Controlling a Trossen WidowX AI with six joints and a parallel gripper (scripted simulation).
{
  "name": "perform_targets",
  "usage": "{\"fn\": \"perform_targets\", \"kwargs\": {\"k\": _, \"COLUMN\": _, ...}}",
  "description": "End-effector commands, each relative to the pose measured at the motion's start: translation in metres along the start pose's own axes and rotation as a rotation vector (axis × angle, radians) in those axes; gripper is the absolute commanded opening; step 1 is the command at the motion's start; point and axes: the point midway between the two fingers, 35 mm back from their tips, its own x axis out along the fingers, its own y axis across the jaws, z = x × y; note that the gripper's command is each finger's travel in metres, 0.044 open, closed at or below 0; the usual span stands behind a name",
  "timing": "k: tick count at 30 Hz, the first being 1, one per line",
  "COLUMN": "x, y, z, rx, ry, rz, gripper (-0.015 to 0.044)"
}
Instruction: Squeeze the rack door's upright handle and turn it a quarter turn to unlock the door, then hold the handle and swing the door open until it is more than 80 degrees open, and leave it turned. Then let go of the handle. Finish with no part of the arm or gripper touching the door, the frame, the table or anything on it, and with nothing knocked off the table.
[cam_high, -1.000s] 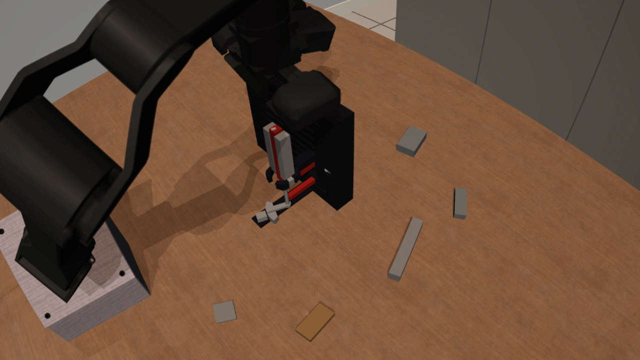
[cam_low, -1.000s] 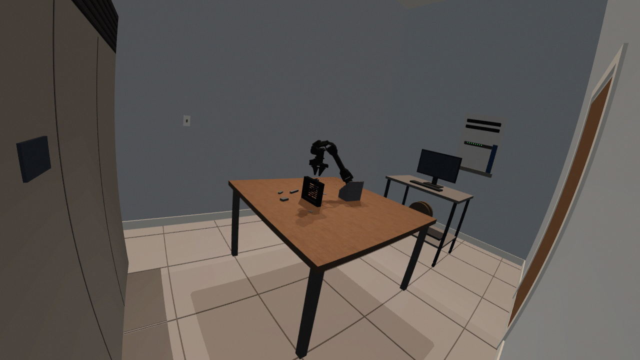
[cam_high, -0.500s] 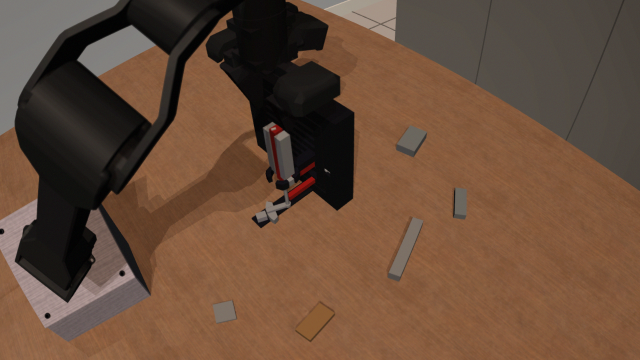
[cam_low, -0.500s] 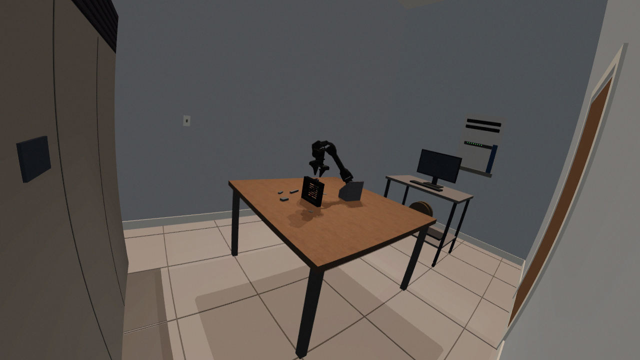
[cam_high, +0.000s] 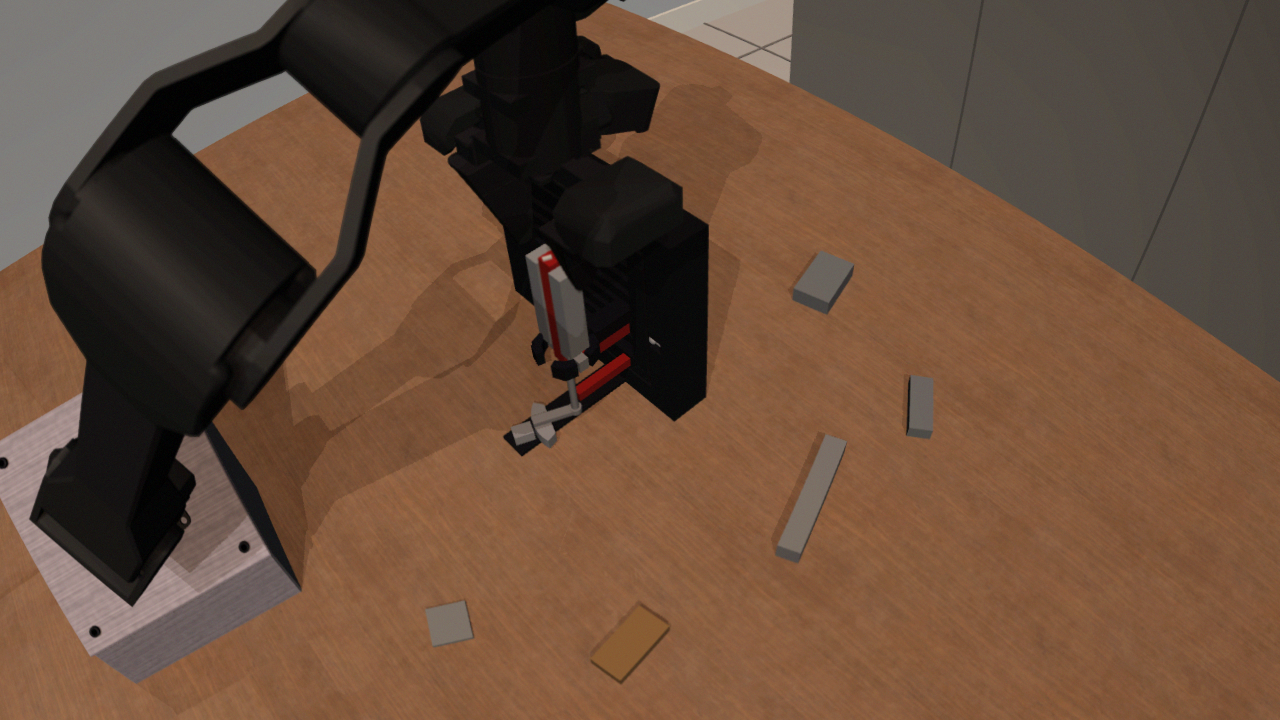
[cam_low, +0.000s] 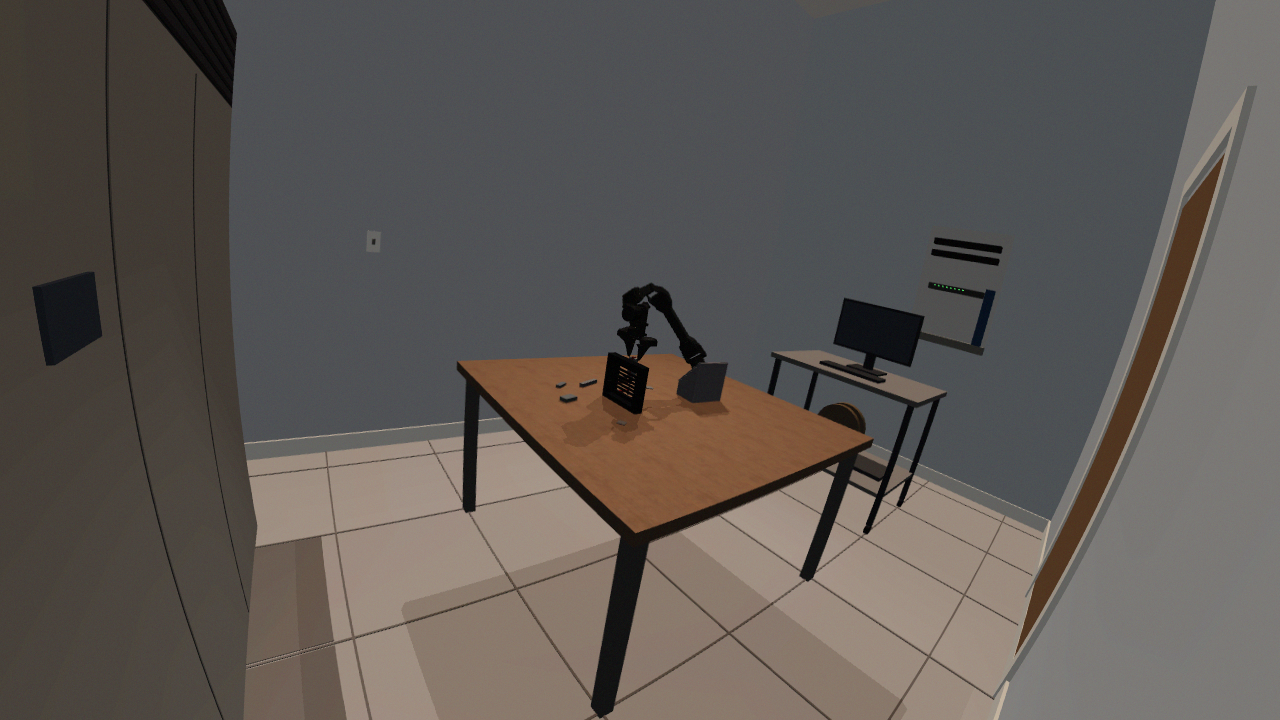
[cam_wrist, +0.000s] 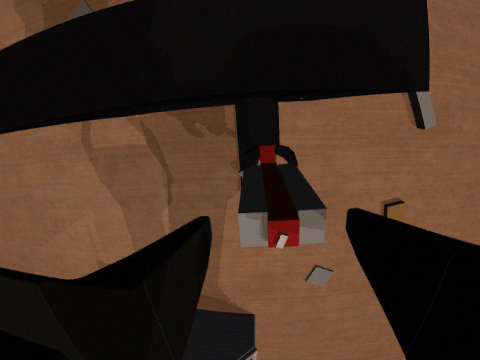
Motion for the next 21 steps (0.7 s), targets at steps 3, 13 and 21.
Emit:
{"fn": "perform_targets", "kwargs": {"k": 3, "x": 0.010, "y": 0.000, "z": 0.001, "rx": -0.003, "ry": -0.004, "rz": -0.005, "gripper": 0.0292}}
{"fn": "perform_targets", "kwargs": {"k": 13, "x": 0.026, "y": -0.001, "z": 0.000, "rx": -0.003, "ry": -0.005, "rz": -0.006, "gripper": 0.0292}}
{"fn": "perform_targets", "kwargs": {"k": 21, "x": 0.039, "y": -0.001, "z": -0.001, "rx": -0.003, "ry": -0.004, "rz": -0.008, "gripper": 0.0292}}
